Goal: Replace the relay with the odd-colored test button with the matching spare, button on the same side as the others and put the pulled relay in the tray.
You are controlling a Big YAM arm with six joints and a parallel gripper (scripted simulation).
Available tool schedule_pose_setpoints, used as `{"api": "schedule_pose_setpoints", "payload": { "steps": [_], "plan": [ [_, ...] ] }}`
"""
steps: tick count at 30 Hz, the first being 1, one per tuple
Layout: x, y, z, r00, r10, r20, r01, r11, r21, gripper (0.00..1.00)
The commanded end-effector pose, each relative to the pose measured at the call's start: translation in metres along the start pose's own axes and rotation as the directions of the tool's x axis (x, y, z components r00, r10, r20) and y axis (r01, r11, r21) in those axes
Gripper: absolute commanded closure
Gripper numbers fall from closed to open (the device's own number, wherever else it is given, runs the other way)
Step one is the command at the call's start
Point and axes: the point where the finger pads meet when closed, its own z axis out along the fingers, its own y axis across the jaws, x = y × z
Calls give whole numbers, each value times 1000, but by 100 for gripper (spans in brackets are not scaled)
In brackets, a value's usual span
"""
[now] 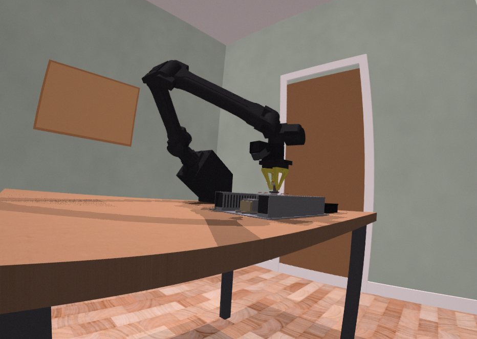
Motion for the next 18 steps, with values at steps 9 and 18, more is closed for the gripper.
{"api": "schedule_pose_setpoints", "payload": {
  "steps": [9, 18],
  "plan": [
    [-3, 0, 18, 1000, 0, 7, 0, 1000, 15, 100],
    [-2, -2, 25, 1000, -3, 8, 3, 1000, 17, 100]
  ]
}}
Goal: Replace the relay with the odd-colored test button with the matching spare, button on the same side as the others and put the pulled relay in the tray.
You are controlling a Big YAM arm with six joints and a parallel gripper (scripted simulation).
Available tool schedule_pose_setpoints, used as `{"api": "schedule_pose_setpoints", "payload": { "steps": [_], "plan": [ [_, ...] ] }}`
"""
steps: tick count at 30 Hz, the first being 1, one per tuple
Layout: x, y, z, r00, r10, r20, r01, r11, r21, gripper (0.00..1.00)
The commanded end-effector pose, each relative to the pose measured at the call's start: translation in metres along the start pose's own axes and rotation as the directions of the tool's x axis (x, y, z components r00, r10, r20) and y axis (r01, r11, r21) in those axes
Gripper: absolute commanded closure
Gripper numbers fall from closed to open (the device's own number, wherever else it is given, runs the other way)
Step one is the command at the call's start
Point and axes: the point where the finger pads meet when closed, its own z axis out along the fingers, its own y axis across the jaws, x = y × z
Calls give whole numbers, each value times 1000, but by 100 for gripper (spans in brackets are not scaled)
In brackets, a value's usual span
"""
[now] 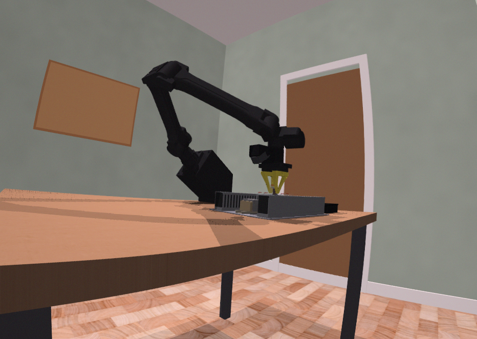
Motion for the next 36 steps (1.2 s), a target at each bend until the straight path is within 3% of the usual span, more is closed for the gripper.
{"api": "schedule_pose_setpoints", "payload": {
  "steps": [1, 36],
  "plan": [
    [-3, 0, 14, 1000, -1, 8, 1, 1000, 15, 100],
    [-2, -2, 24, 1000, -4, 8, 4, 1000, 18, 100]
  ]
}}
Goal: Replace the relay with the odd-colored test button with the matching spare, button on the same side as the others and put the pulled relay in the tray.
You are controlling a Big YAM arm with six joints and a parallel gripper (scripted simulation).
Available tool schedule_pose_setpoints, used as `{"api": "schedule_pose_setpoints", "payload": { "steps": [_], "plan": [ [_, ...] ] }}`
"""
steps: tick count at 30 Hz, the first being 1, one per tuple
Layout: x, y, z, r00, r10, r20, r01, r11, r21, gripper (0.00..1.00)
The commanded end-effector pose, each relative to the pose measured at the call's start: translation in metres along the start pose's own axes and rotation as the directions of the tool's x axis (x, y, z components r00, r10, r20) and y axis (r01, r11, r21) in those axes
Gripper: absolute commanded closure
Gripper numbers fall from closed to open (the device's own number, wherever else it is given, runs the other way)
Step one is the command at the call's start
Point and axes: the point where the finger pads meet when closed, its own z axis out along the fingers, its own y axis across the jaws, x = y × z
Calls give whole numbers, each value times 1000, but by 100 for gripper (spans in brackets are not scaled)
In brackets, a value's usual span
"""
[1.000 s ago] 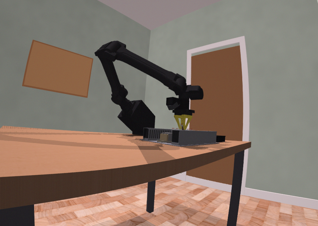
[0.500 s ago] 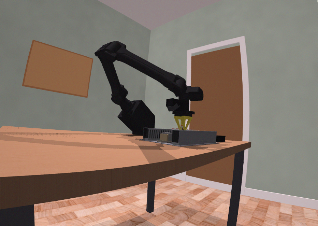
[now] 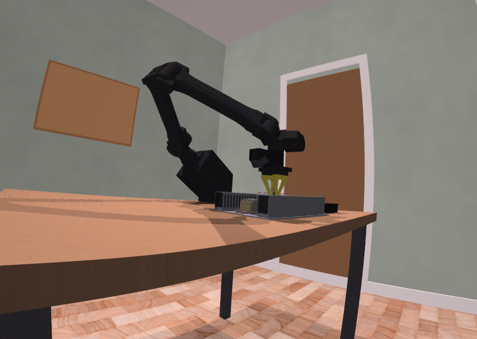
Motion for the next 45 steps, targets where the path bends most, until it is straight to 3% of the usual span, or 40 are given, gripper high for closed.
{"api": "schedule_pose_setpoints", "payload": {
  "steps": [1, 45],
  "plan": [
    [-2, -3, 12, 1000, -1, 8, 1, 1000, 18, 100],
    [-4, 3, 11, 1000, 9, 7, -10, 1000, 13, 100]
  ]
}}
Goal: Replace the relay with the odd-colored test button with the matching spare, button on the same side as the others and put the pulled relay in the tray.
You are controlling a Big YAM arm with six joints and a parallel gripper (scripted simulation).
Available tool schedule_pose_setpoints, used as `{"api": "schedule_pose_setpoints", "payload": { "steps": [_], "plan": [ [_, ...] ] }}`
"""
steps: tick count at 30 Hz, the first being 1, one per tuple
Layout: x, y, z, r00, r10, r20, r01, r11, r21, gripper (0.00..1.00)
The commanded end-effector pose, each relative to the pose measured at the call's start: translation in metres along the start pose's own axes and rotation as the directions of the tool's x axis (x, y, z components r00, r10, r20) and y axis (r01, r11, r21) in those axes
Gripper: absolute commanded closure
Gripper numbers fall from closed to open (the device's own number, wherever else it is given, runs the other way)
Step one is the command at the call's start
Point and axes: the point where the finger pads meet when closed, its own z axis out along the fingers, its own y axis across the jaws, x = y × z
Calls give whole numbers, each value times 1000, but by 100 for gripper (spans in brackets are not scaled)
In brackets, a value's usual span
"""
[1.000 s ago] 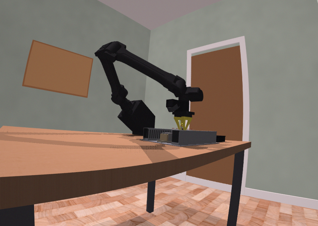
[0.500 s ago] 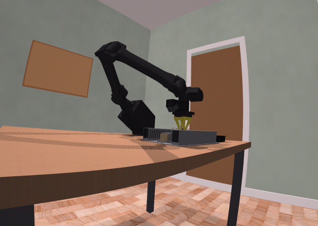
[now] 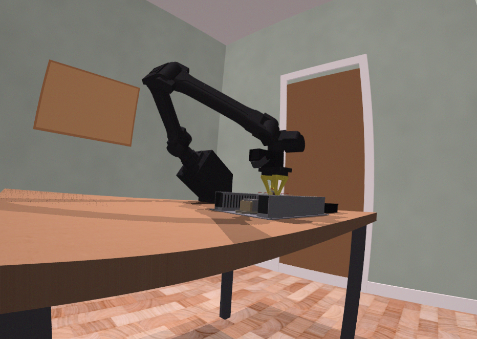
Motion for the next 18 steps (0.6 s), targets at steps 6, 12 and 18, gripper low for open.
{"api": "schedule_pose_setpoints", "payload": {
  "steps": [6, 12, 18],
  "plan": [
    [-5, 4, 10, 1000, 11, 7, -11, 1000, 10, 100],
    [-6, 1, 12, 1000, 9, 7, -9, 1000, 11, 100],
    [-8, -1, 11, 1000, 7, 7, -7, 1000, 12, 100]
  ]
}}
